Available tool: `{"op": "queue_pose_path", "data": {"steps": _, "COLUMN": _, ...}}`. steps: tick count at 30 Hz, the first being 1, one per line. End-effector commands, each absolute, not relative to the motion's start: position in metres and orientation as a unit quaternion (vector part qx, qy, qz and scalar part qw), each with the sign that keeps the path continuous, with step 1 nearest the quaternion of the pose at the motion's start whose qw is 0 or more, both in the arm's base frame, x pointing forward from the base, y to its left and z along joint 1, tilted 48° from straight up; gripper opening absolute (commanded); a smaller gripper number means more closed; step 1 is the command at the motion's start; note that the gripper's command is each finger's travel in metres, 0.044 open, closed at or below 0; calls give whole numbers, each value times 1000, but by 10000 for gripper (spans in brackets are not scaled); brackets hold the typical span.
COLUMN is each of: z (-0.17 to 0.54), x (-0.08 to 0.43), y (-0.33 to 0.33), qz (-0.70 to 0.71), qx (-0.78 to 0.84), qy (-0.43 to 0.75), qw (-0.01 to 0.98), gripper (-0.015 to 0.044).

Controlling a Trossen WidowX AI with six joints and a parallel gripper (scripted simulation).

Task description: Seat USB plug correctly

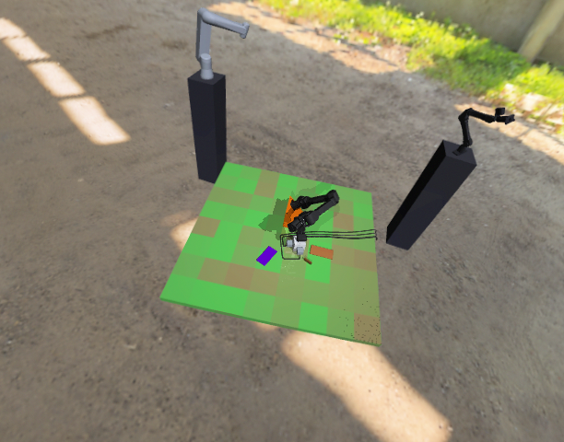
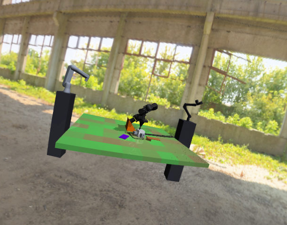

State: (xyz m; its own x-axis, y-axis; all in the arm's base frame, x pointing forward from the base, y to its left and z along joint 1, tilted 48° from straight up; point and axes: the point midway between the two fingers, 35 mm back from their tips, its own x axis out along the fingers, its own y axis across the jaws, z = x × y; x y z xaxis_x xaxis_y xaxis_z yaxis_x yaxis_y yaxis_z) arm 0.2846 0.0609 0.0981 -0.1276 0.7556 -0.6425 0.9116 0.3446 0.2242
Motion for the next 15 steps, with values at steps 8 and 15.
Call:
{"op": "queue_pose_path", "data": {"steps": 8, "z": 97, "x": 285, "y": 62, "qz": -112, "qx": 563, "qy": 741, "qw": 347, "gripper": 0}}
{"op": "queue_pose_path", "data": {"steps": 15, "z": 97, "x": 285, "y": 63, "qz": -112, "qx": 563, "qy": 741, "qw": 347, "gripper": 0}}
